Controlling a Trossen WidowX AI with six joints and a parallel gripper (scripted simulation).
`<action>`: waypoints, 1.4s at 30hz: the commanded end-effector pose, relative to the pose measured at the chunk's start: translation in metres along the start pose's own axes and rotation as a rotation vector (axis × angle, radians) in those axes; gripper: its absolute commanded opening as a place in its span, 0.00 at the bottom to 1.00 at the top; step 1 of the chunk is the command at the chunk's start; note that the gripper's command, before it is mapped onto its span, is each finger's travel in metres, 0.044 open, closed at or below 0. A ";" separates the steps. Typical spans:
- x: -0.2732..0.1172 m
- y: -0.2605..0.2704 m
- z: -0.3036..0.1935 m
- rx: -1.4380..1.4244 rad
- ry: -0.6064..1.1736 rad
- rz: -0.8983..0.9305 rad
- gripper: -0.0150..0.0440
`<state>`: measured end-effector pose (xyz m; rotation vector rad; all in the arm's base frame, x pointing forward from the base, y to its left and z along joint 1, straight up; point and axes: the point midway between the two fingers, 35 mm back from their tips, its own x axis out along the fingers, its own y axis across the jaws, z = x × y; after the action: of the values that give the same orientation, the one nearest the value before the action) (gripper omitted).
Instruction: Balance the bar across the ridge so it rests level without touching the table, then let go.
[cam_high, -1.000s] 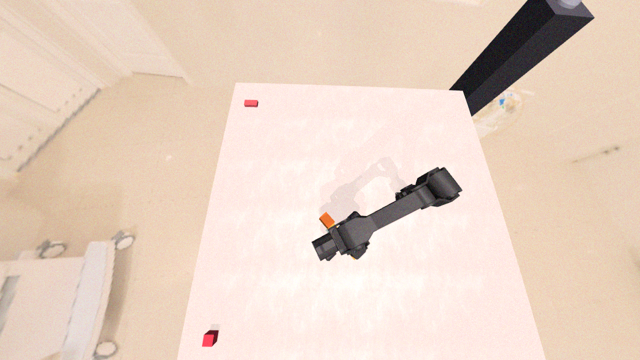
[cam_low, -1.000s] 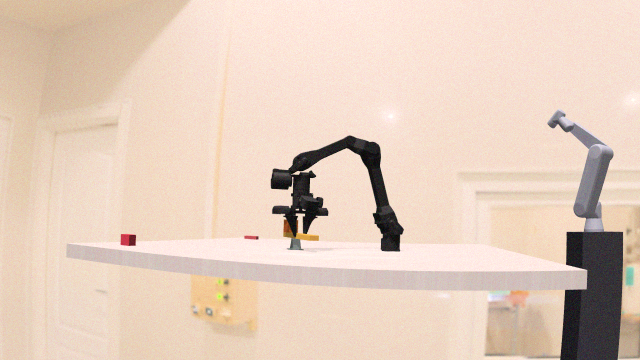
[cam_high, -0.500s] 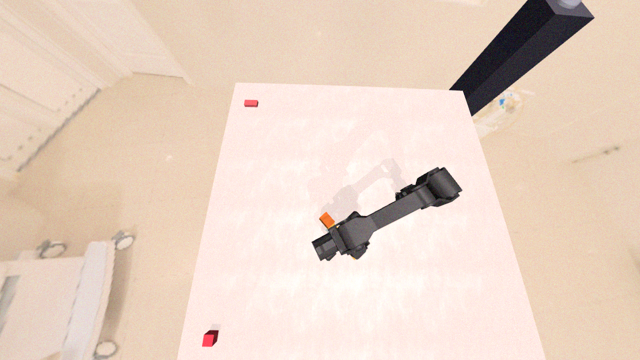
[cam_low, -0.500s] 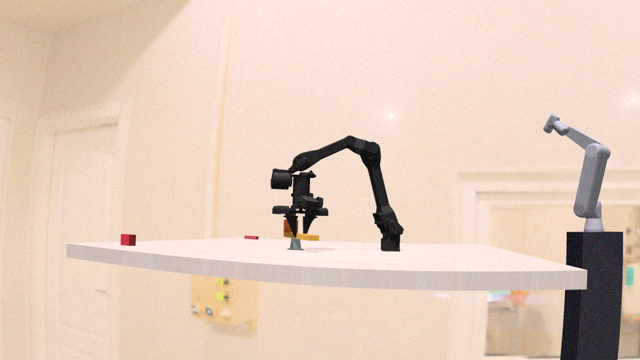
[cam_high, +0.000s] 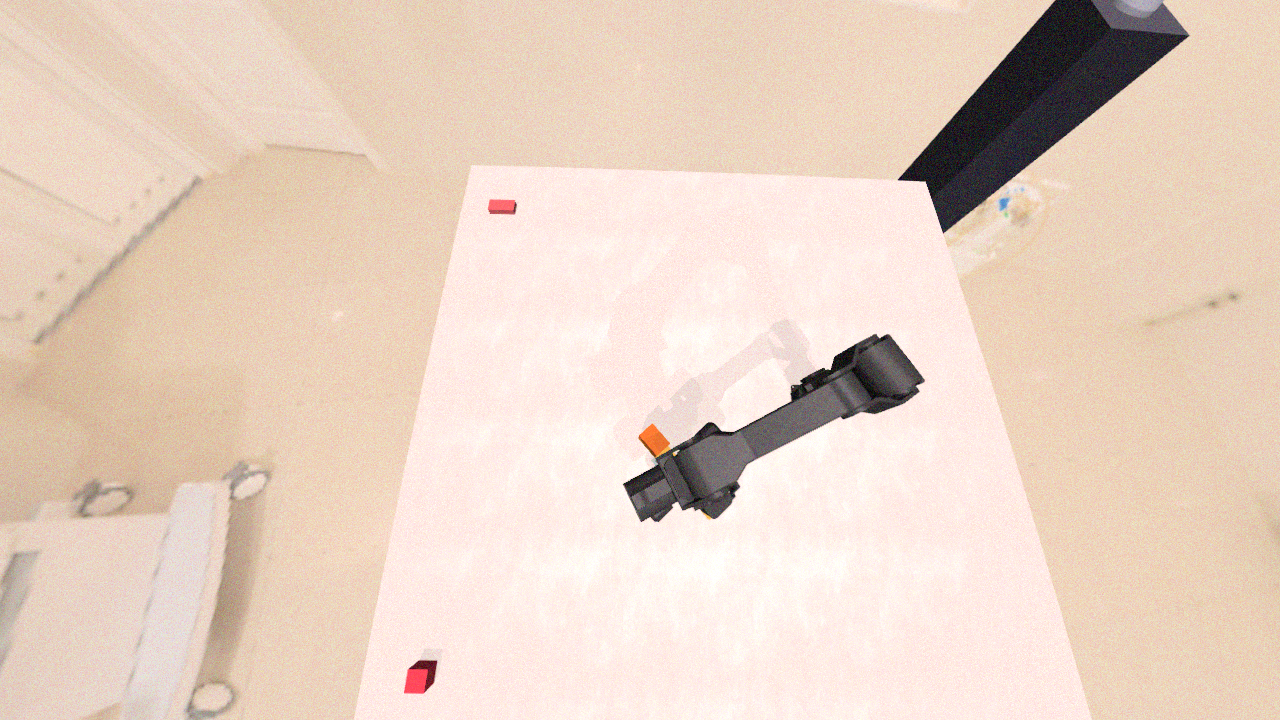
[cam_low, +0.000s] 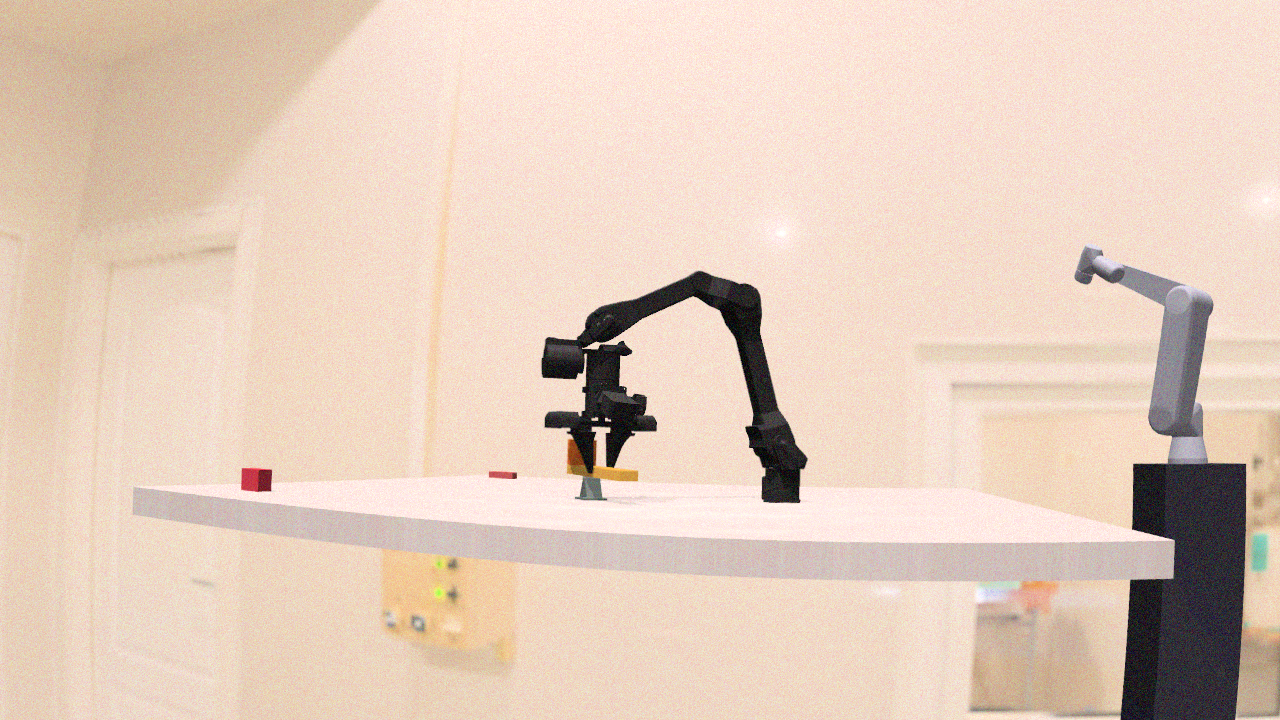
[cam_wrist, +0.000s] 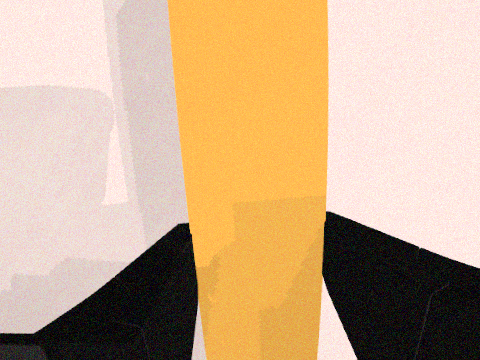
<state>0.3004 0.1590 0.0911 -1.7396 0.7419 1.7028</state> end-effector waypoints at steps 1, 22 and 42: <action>-0.002 -0.001 0.000 0.004 -0.001 -0.005 0.25; 0.000 0.000 0.000 0.000 0.000 0.000 0.25; 0.000 0.000 0.000 0.000 0.000 0.000 0.54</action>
<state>0.3004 0.1590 0.0911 -1.7395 0.7422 1.7031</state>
